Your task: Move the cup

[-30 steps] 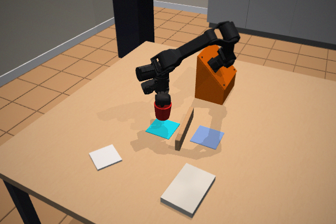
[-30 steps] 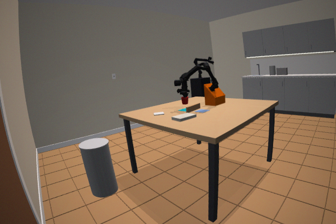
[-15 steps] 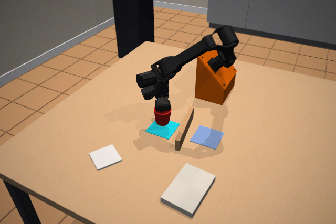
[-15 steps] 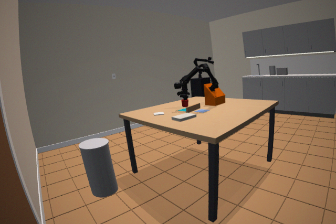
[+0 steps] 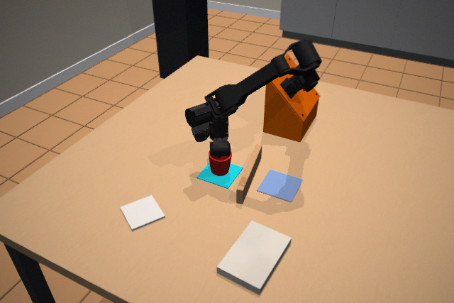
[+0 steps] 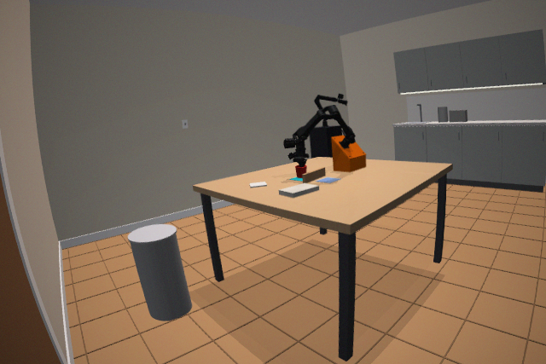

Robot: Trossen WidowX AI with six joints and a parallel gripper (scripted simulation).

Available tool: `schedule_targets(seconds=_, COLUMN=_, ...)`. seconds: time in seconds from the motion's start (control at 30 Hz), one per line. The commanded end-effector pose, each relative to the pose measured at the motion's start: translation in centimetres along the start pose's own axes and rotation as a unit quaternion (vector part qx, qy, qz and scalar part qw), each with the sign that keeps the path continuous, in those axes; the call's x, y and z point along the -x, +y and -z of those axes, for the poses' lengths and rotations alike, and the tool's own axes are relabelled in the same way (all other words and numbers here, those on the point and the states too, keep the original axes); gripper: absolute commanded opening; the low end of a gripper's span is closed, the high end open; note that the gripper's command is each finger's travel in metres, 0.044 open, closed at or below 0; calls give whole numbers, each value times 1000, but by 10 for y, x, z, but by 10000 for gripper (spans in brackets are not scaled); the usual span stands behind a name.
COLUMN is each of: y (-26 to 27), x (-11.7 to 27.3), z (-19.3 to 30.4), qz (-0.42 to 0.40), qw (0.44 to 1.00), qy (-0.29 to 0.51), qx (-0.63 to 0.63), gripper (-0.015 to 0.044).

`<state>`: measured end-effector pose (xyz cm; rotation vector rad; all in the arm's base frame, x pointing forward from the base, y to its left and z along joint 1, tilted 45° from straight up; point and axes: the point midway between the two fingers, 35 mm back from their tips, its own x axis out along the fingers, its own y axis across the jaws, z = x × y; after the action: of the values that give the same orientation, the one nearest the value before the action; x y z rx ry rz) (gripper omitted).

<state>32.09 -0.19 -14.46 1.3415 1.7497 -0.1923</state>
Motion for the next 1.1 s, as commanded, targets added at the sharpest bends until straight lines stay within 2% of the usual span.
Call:
schedule_targets(seconds=0.0, y=-2, x=-5, z=1, qz=0, qw=1000, qy=4, qx=-5, gripper=0)
schedule_targets(seconds=0.43, y=-1, x=-1, z=0, qz=0, qw=1000, qy=1, qx=0, gripper=0)
schedule_targets(seconds=0.6, y=-1, x=-1, z=0, qz=0, qw=1000, qy=1, qx=0, gripper=128)
schedule_targets(seconds=1.07, y=0, x=10, z=-1, qz=1, qw=1000, qy=1, qx=-1, gripper=128)
